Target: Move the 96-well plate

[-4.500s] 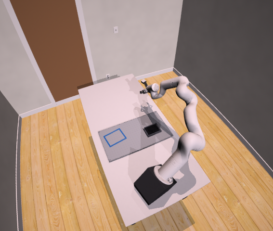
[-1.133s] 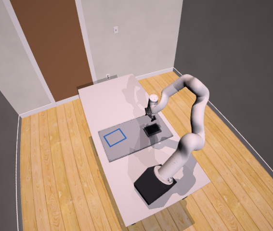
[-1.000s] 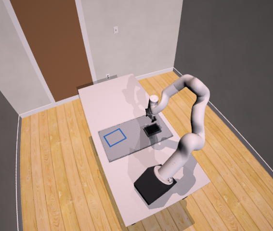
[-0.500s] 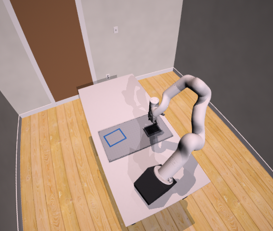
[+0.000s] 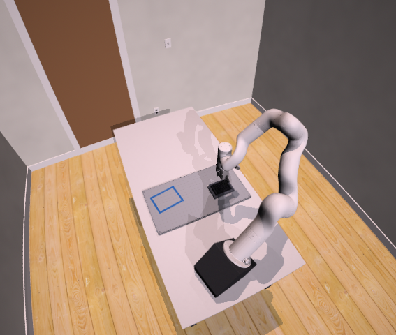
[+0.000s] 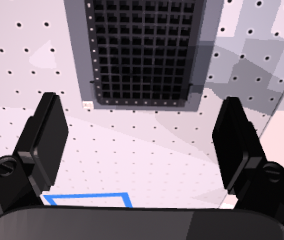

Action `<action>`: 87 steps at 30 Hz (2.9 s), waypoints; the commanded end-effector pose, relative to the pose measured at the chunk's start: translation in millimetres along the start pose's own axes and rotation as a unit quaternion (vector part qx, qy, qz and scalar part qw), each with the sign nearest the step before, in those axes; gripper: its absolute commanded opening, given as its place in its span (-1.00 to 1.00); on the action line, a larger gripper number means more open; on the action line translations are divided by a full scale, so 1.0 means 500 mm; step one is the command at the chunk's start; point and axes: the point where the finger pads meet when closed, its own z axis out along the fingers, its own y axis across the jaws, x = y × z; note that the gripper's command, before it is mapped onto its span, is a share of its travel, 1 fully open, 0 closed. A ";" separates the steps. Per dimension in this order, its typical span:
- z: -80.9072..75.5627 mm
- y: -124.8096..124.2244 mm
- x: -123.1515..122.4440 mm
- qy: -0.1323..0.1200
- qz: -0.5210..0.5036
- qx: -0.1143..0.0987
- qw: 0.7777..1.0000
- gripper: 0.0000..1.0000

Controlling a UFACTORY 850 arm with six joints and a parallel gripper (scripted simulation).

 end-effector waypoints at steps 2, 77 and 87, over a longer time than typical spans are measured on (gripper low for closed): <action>-0.001 -0.001 0.000 0.000 0.000 0.001 1.000 1.00; 0.145 -0.001 0.000 0.000 0.000 0.001 1.000 1.00; 0.156 -0.001 0.000 0.000 0.000 0.001 1.000 1.00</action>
